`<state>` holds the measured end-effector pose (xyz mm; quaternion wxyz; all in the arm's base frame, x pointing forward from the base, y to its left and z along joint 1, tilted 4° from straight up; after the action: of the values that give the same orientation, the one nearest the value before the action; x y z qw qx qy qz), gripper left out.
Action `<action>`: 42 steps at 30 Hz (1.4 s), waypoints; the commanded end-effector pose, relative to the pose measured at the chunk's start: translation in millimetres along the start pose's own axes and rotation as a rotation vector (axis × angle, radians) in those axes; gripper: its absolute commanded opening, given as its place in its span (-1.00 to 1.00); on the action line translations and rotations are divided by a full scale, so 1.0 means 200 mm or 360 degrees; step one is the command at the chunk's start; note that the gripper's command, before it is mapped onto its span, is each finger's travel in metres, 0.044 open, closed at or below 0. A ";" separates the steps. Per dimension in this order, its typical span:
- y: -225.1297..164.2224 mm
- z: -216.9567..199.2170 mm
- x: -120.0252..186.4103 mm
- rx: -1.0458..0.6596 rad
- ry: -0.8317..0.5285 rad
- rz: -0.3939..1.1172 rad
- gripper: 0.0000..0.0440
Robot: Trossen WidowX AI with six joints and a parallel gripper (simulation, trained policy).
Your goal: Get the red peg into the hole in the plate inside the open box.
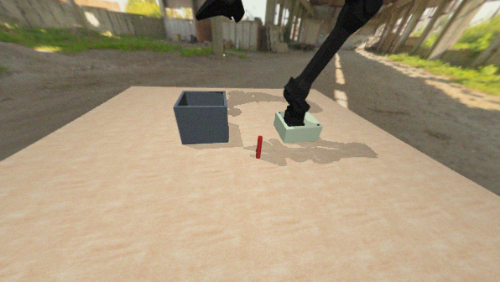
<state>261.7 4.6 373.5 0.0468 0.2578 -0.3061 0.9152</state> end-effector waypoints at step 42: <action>0.08 -1.20 -0.16 0.0706 -0.1580 -0.0164 1.00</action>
<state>184.3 132.4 197.3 -0.1117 0.6575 -0.0982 0.7386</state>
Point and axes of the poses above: the point midway between the two fingers, 35 mm back from their tips, its own x axis back along the fingers, its own z axis across the jaws, y = z × x, the point moved 3 cm from there along x, back along the fingers, and after that the axes turned 2 degrees about x, right-handed, at the moved point
